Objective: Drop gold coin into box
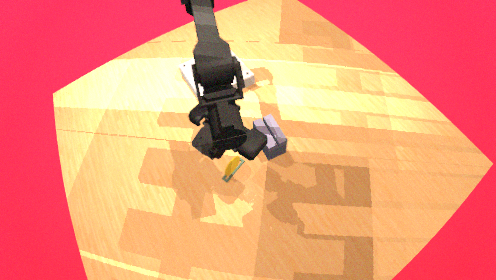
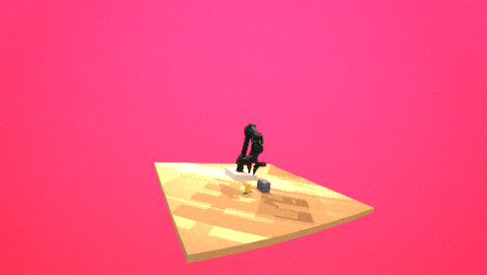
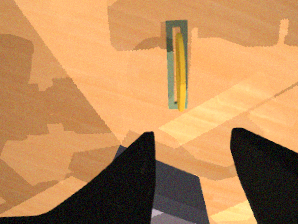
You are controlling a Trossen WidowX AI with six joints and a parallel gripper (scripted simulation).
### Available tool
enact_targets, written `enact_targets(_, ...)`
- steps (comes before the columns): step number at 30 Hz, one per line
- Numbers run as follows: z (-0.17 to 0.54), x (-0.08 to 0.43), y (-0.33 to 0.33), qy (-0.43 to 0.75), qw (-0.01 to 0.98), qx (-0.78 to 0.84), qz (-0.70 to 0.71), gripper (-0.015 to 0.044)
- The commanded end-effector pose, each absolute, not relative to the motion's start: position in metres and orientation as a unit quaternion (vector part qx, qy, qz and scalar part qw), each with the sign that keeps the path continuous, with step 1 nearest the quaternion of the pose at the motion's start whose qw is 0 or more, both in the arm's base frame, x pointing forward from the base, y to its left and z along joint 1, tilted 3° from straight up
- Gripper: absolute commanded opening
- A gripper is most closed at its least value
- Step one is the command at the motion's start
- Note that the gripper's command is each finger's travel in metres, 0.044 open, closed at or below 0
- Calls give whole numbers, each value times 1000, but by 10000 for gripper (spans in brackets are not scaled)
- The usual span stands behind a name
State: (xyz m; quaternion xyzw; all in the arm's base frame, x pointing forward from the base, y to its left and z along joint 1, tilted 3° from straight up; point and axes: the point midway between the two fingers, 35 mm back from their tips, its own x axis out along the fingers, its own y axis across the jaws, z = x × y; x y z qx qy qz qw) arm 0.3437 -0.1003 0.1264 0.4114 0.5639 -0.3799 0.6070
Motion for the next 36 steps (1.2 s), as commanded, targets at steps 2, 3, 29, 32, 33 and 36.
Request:
enact_targets(2,124,342,-109,578,592,415,-379,161)
enact_targets(3,122,342,-109,578,592,415,-379,161)
enact_targets(29,57,349,-107,578,592,415,-379,161)
enact_targets(32,52,349,-107,579,592,414,-379,161)
enact_targets(33,50,349,-107,579,592,414,-379,161)
enact_targets(36,46,349,-107,579,592,413,-379,161)
